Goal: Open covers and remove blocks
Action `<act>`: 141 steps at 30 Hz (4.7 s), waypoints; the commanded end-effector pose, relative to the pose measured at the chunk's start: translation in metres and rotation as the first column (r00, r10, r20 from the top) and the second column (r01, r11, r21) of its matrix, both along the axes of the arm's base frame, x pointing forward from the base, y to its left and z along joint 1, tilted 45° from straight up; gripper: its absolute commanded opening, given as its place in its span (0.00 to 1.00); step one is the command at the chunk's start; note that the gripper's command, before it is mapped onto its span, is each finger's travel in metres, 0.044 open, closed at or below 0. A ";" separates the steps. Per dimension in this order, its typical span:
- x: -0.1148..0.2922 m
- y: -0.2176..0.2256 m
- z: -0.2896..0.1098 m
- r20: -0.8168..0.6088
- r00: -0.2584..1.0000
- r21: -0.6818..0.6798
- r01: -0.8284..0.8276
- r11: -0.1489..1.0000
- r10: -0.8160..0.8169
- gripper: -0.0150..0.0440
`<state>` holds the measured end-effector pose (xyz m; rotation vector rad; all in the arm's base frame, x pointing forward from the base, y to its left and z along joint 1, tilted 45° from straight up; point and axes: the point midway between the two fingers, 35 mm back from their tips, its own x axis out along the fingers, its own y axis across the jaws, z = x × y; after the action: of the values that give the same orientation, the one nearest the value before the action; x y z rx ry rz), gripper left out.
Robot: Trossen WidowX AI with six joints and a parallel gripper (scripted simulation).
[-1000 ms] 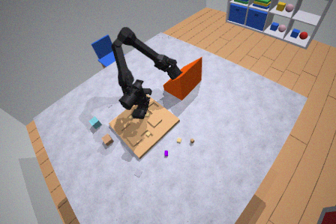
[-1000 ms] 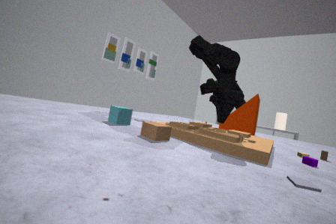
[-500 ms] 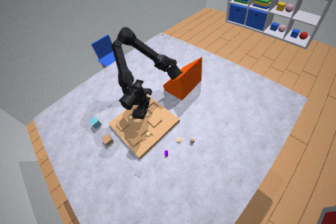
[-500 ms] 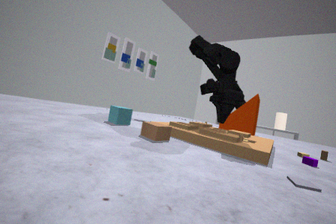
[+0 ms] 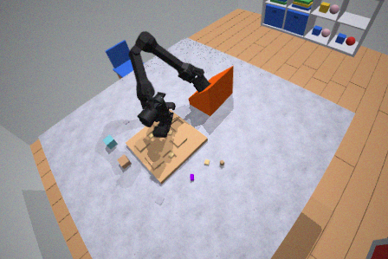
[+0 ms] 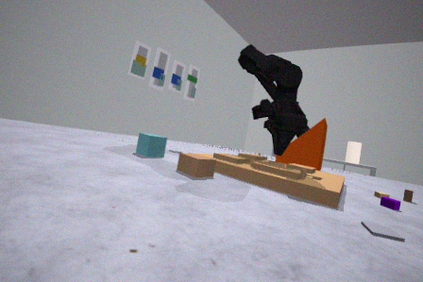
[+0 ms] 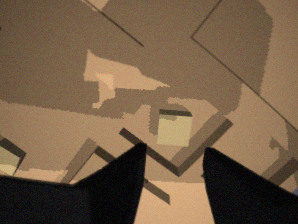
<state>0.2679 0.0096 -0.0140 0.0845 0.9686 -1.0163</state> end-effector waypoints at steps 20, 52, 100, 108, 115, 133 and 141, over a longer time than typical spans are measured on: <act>0.003 -0.015 -0.013 0.000 1.000 -0.007 -0.003 1.000 0.003 0.50; 0.005 -0.025 -0.023 0.000 1.000 -0.008 -0.003 1.000 0.003 0.50; -0.001 0.005 0.005 0.000 1.000 -0.004 -0.003 1.000 0.003 0.39; -0.003 0.013 0.012 0.000 1.000 -0.004 -0.003 1.000 0.003 0.39; -0.005 0.026 0.025 -0.001 1.000 -0.003 -0.003 1.000 0.003 0.39; -0.010 0.063 0.029 -0.003 1.000 0.009 -0.008 1.000 0.008 0.39; -0.013 0.087 0.011 -0.006 1.000 0.021 -0.011 1.000 0.012 0.39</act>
<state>0.2548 0.0879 0.0029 0.0847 0.9776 -0.9975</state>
